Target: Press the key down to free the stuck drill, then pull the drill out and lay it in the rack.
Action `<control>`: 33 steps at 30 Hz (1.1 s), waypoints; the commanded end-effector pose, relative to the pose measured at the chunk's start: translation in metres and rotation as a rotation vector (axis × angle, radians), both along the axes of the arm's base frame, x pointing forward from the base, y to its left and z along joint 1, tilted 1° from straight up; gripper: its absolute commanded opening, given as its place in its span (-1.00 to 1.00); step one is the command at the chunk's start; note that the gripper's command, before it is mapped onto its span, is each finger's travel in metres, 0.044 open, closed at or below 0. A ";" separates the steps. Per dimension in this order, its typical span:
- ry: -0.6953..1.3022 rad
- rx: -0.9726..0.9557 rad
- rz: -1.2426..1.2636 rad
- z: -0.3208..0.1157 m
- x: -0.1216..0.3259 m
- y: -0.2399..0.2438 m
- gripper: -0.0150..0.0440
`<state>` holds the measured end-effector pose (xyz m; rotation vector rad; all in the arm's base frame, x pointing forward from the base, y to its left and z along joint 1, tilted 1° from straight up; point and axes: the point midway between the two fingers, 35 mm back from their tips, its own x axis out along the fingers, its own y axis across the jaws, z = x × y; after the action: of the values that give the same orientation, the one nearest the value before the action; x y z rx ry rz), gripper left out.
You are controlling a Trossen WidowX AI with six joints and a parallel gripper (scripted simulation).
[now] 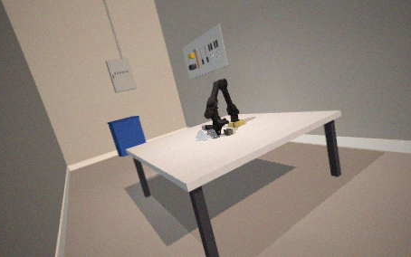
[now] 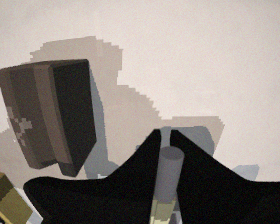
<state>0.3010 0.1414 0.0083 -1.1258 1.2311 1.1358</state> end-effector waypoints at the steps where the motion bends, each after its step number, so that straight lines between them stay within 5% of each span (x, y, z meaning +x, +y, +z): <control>1: 0.000 0.000 0.000 0.000 0.000 0.000 -0.40; 17: 0.002 0.003 -0.005 -0.001 0.000 -0.004 1.00; 33: 0.002 0.003 -0.005 -0.004 0.000 -0.015 1.00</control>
<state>0.3018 0.1279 0.0053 -1.1196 1.2346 1.1279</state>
